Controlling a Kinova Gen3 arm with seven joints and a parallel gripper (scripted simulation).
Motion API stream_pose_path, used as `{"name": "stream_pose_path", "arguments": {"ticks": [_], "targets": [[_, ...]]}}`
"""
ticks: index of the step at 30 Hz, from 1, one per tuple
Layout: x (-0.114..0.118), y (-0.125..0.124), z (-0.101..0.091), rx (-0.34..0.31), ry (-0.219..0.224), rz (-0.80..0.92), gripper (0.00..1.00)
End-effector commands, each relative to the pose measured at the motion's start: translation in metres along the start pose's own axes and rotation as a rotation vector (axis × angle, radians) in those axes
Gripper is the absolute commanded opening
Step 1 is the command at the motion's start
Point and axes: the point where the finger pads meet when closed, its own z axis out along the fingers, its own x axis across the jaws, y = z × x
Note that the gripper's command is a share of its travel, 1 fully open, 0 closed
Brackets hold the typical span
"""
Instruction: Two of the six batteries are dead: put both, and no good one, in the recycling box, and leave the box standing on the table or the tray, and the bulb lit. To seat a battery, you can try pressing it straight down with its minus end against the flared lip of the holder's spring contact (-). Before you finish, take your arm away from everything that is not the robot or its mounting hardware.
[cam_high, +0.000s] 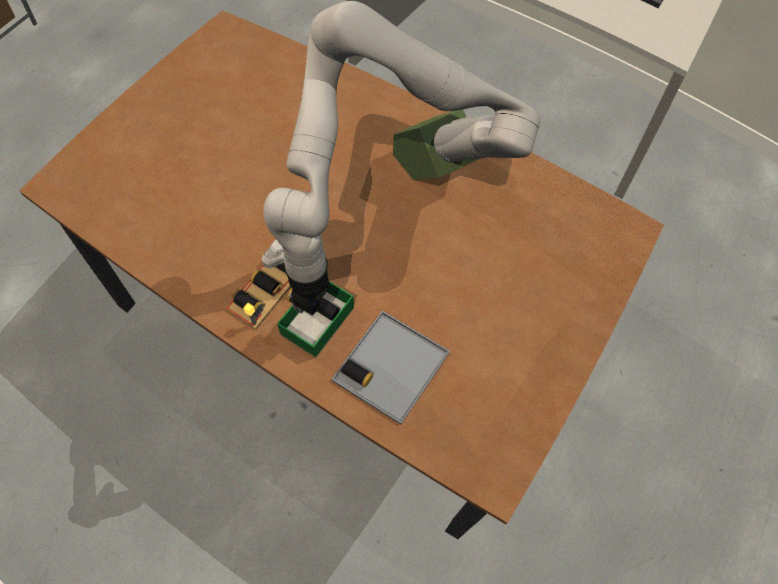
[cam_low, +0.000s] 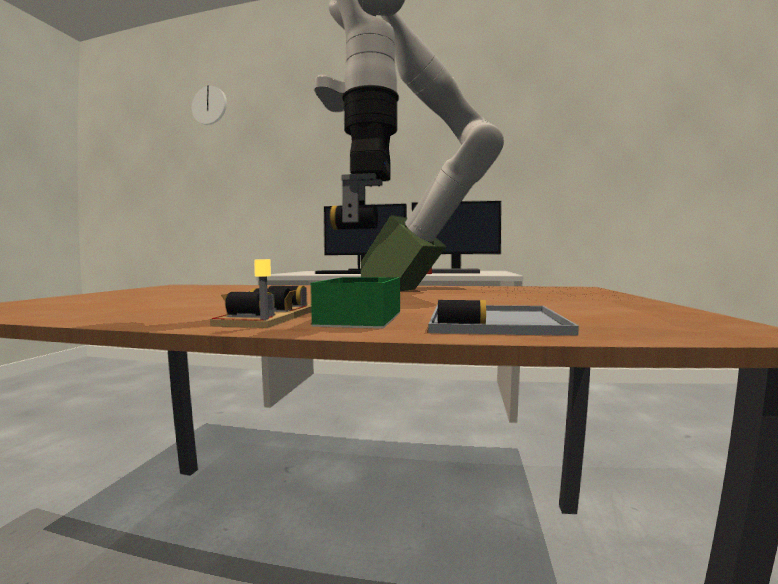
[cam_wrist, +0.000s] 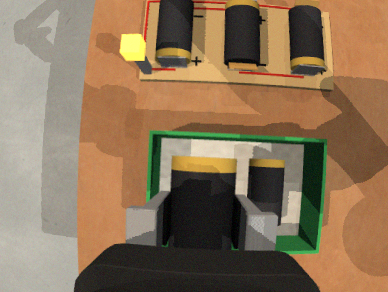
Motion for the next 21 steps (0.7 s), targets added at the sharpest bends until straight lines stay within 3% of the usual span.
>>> {"name": "stream_pose_path", "arguments": {"ticks": [1,5,14,21], "targets": [[0.0,0.0,-0.001,0.001,-0.002,0.0,0.57],[0.0,0.0,0.006,0.001,-0.002,0.0,0.57],[-0.001,0.0,0.061,0.001,-0.002,0.0,0.57],[-0.001,0.0,0.065,0.001,-0.002,0.0,0.57]]}}
